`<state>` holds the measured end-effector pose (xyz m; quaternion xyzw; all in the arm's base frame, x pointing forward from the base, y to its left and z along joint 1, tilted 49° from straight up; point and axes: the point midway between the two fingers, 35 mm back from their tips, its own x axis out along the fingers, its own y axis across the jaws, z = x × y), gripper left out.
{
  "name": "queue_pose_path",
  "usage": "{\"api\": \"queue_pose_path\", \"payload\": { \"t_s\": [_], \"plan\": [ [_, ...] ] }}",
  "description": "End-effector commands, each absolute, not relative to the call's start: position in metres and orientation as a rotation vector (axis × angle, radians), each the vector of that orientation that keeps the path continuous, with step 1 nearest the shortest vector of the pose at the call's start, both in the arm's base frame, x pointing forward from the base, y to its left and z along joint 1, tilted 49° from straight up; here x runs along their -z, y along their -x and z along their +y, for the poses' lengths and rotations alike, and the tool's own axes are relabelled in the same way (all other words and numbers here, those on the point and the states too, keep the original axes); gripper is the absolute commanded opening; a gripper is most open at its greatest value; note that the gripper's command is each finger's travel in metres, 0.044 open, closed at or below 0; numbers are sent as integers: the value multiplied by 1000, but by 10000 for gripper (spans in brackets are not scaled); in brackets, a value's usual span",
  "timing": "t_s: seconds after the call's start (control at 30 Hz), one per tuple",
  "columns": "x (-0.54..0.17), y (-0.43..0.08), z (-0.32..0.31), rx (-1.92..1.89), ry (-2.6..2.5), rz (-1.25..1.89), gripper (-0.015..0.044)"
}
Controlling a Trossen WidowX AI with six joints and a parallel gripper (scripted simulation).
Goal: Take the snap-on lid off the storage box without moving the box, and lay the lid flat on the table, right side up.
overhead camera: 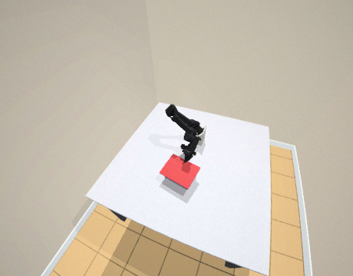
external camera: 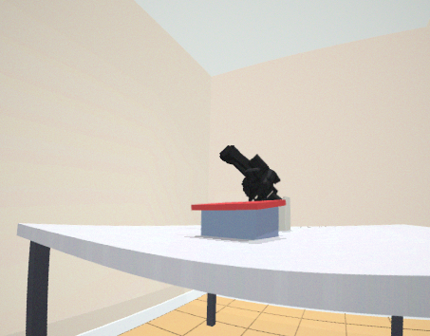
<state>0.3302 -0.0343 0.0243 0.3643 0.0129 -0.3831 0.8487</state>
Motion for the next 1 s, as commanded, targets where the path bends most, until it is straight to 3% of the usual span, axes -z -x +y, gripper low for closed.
{"api": "queue_pose_path", "payload": {
  "t_s": [0.0,0.97],
  "plan": [
    [-24,-331,-35,808,-764,30,0],
    [-47,-339,-11,806,-767,31,0]
  ]
}}
